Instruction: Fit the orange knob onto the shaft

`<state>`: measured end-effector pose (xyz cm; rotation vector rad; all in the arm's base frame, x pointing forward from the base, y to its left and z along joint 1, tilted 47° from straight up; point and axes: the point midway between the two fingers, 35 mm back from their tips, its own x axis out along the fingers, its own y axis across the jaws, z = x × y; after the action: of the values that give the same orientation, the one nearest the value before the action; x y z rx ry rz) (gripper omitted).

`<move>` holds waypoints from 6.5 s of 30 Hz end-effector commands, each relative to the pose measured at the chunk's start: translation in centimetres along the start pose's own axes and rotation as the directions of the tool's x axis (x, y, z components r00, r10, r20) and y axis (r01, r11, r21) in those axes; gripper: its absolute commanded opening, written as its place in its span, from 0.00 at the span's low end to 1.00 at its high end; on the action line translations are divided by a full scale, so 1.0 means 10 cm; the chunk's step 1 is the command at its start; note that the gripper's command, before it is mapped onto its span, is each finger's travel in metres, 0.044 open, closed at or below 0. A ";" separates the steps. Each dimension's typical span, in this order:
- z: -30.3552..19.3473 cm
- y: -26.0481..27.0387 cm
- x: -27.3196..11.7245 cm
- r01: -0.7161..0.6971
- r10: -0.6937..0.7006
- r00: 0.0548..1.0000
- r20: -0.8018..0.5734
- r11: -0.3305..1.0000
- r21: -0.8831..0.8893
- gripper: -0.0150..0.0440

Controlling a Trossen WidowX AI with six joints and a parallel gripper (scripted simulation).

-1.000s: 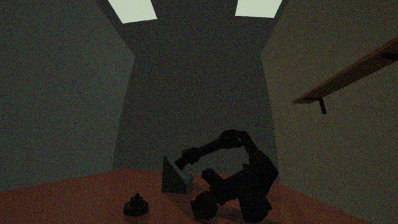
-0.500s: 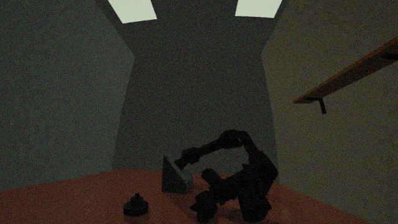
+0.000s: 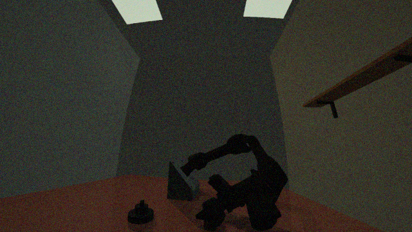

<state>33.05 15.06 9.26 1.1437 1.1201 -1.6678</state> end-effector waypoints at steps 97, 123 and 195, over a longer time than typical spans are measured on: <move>0.47 0.01 -0.29 -0.743 0.005 0.534 -0.845 -0.474 -0.473 1.00; 0.14 0.03 -0.08 -0.742 0.005 0.535 -0.845 -0.474 -0.473 1.00; 1.15 0.21 -0.42 -0.740 0.007 0.540 -0.842 -0.472 -0.479 0.25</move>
<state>33.15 4.58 15.72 0.5482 1.3621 0.6972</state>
